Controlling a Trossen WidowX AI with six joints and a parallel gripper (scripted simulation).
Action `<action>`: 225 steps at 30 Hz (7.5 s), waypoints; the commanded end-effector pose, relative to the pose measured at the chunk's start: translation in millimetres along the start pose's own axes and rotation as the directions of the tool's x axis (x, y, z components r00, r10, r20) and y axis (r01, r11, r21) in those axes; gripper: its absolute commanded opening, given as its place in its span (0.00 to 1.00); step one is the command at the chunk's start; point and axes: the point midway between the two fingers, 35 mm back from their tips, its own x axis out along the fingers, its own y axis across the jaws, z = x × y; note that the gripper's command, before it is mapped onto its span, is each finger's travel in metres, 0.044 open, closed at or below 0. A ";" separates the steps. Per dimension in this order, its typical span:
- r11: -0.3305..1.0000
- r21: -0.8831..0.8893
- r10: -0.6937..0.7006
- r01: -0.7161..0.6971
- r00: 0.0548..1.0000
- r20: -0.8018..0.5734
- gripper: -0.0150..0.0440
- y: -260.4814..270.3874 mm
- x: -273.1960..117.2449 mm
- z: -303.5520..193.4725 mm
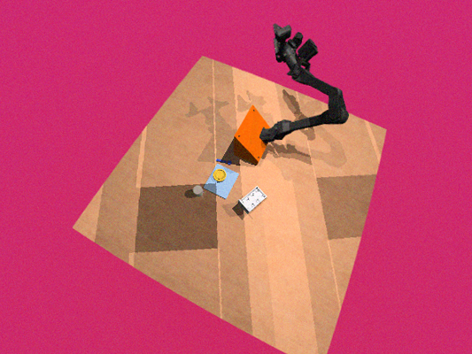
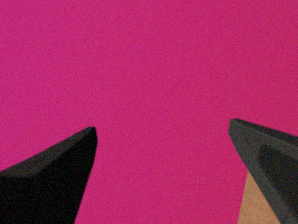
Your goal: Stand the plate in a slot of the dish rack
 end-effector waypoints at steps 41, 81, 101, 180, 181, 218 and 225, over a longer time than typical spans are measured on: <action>0.588 -0.530 -0.071 -0.611 0.614 -0.786 0.93 136.7 -32.2 -285.6; -0.089 0.132 -0.658 -0.987 -0.041 -0.752 0.93 130.3 -253.4 -463.3; -0.097 0.630 -0.912 -0.771 -0.185 -0.367 0.93 89.8 -384.3 -479.0; -0.088 0.647 -0.917 -0.758 -0.192 -0.350 0.77 -68.2 -423.1 -544.6; -0.088 0.647 -0.917 -0.758 -0.192 -0.350 0.72 -68.2 -423.1 -544.6; -0.098 0.642 -0.917 -0.760 -0.182 -0.355 0.25 80.6 -394.6 -508.9; -0.093 0.644 -0.917 -0.760 -0.186 -0.353 0.25 97.9 -392.8 -501.9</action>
